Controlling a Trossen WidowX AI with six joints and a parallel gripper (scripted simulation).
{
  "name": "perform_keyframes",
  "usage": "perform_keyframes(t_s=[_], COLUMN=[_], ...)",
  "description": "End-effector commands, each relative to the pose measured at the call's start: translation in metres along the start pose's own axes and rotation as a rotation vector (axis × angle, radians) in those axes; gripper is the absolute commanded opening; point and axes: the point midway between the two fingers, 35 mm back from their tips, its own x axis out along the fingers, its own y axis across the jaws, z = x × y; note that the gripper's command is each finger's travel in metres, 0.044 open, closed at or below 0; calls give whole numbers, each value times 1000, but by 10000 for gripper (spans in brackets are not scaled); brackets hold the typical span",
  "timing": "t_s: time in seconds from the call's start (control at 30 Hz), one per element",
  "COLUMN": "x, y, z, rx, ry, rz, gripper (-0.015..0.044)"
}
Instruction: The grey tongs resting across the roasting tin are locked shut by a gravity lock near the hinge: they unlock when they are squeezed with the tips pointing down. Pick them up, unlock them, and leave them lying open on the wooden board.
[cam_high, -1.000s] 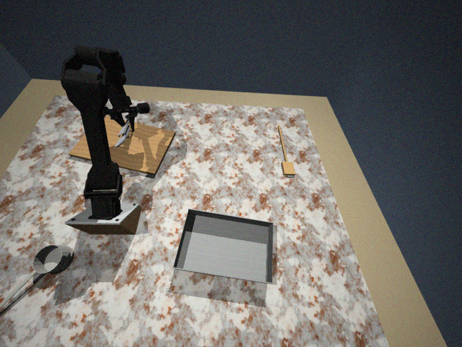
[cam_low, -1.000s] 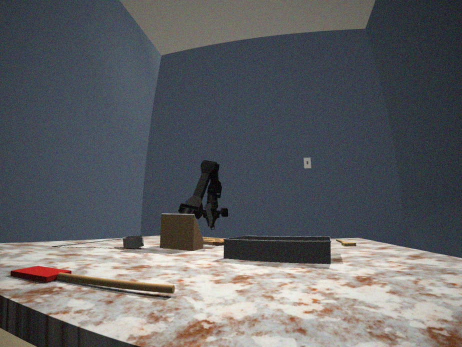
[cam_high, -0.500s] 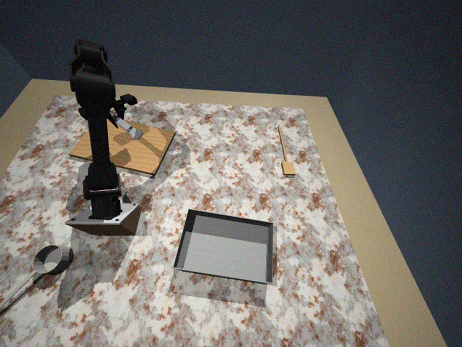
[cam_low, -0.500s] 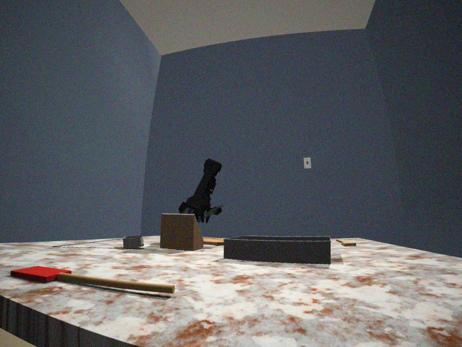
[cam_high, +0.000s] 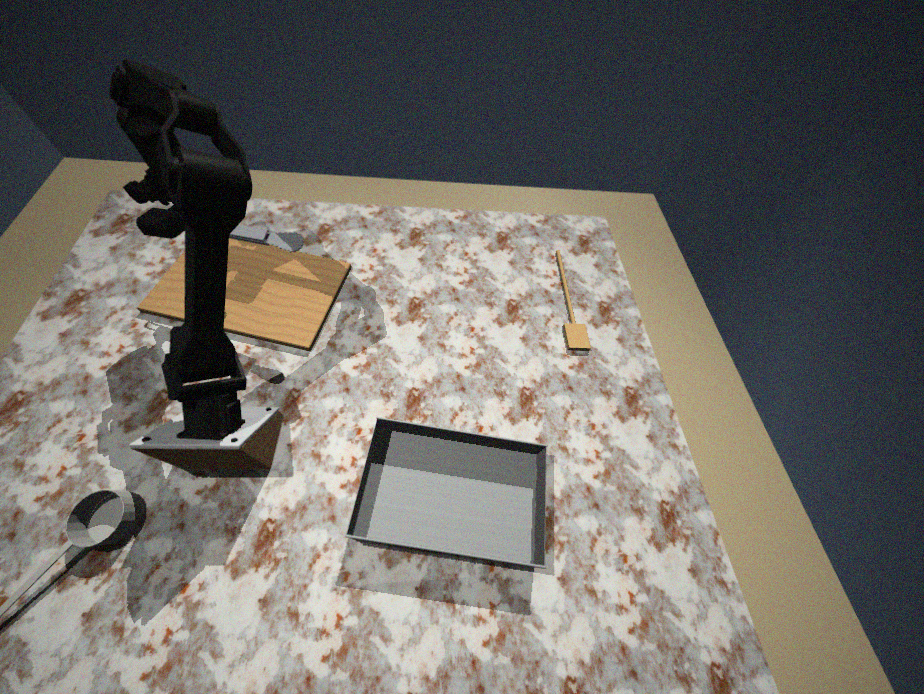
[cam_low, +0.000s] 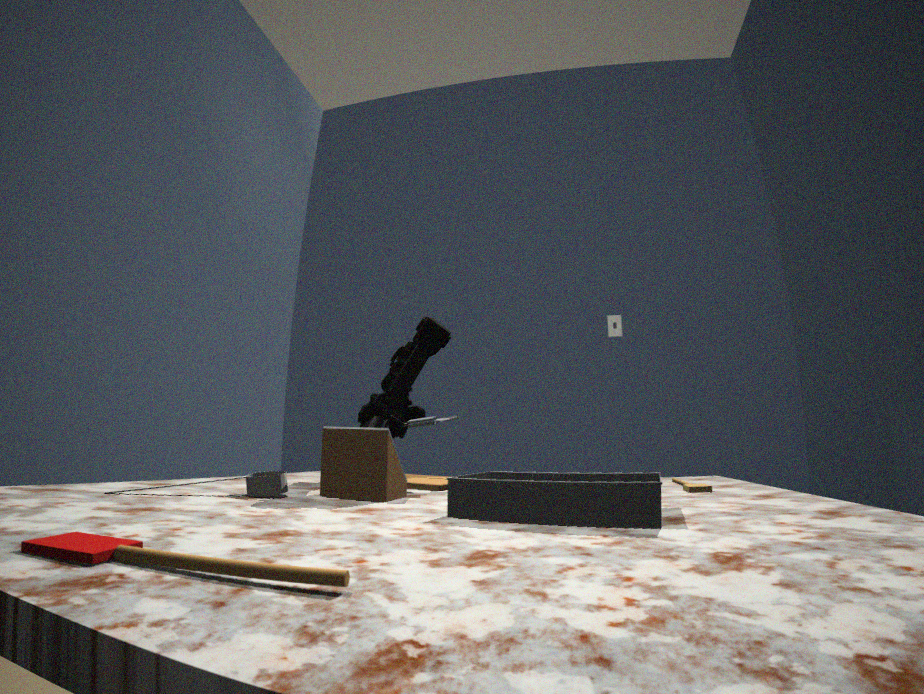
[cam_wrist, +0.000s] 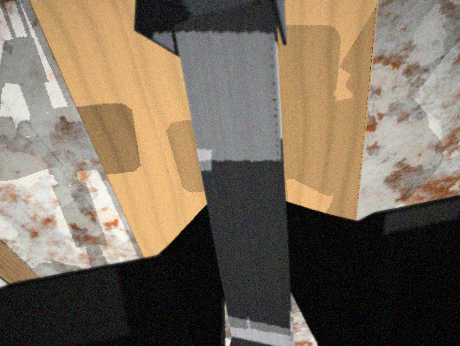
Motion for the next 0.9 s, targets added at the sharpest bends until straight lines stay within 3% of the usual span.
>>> perform_keyframes(t_s=[0.0,0.43,0.87], x=[-9,-35,-33], y=[2,14,16], z=[5,24,21], rx=[-124,-535,-568], ry=[-30,-103,-114], rz=[-38,-161,-125], gripper=[-150,-150,-150])
